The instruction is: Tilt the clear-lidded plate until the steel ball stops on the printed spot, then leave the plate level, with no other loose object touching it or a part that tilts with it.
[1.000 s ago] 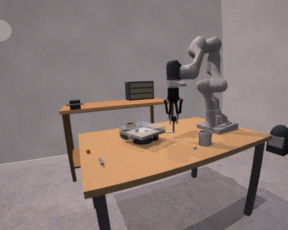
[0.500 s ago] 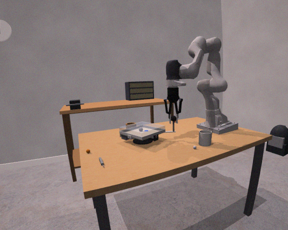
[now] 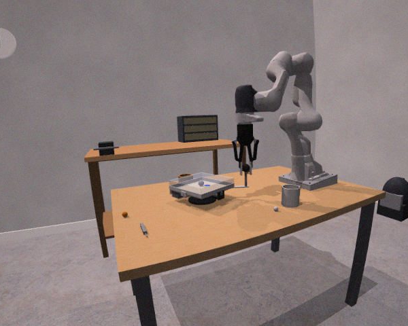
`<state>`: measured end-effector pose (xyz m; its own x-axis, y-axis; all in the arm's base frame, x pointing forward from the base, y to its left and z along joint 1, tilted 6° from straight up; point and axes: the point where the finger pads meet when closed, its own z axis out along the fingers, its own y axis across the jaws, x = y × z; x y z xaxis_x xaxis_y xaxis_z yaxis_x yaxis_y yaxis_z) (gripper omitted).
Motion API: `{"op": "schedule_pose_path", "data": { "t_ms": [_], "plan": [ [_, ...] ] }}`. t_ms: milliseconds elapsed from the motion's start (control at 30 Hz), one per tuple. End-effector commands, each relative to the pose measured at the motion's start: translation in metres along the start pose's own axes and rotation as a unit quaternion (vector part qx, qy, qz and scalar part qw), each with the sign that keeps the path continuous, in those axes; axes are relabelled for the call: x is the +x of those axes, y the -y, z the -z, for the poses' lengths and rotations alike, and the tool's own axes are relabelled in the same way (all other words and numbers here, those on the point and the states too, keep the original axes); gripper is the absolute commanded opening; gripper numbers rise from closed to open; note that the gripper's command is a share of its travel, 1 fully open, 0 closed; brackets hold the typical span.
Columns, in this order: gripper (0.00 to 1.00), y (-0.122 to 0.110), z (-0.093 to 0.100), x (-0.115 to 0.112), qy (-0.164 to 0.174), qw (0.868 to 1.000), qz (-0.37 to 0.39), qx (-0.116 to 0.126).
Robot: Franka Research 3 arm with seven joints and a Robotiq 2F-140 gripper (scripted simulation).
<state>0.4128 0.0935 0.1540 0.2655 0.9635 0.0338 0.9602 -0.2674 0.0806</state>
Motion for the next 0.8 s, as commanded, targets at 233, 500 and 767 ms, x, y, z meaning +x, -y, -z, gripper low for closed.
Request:
{"op": "schedule_pose_path", "data": {
  "t_ms": [233,500,767],
  "plan": [
    [0.0,-0.0024,0.0029,0.0056,-0.003,1.0,0.0,-0.004],
    [0.0,-0.002,0.0019,0.0054,-0.003,1.0,0.0,-0.004],
    [0.0,-0.0004,-0.0019,0.0043,-0.003,1.0,0.0,-0.004]
  ]
}}
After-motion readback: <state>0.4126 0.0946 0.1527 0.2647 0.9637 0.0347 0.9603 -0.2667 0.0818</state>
